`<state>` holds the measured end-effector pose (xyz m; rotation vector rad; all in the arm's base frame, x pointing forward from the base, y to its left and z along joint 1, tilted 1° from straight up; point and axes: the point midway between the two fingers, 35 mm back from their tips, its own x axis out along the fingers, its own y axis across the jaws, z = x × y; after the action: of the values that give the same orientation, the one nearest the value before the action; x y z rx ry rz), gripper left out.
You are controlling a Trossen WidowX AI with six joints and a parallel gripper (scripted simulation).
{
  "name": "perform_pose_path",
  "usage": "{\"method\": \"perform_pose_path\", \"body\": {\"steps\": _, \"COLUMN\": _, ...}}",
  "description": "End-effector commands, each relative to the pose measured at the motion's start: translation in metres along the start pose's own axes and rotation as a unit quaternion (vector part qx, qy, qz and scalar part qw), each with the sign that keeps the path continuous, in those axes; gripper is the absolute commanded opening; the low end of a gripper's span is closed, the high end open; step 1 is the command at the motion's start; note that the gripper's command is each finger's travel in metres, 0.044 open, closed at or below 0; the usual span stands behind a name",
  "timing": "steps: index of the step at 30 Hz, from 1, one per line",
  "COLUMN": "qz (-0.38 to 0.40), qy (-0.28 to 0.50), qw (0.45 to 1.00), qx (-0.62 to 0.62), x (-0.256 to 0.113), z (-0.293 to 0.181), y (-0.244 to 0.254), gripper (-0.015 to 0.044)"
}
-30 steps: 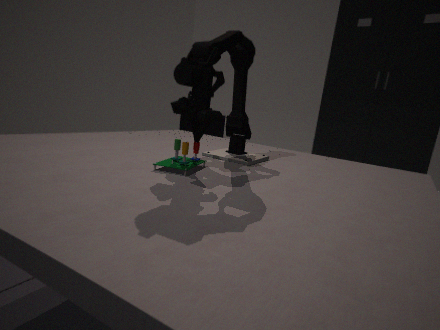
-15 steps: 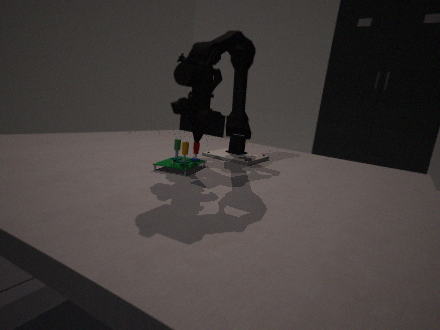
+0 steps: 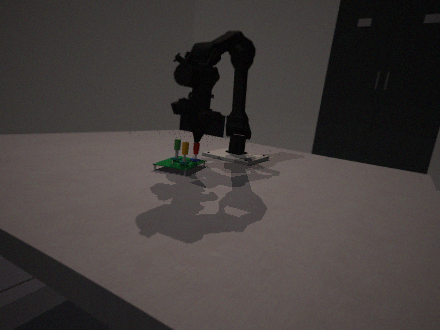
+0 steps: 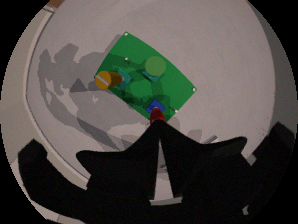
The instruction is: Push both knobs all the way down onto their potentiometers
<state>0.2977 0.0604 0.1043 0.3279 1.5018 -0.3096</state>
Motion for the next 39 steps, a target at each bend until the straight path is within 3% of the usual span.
{"method": "perform_pose_path", "body": {"steps": 1, "qz": 0.000, "qy": 0.003, "qw": 1.000, "qx": 0.003, "x": 0.0062, "z": -0.0007, "y": 0.0005, "gripper": 0.0000}}
{"method": "perform_pose_path", "body": {"steps": 39, "qz": 0.000, "qy": 0.003, "qw": 1.000, "qx": 0.003, "x": 0.0153, "z": -0.0008, "y": 0.0005, "gripper": 0.0000}}
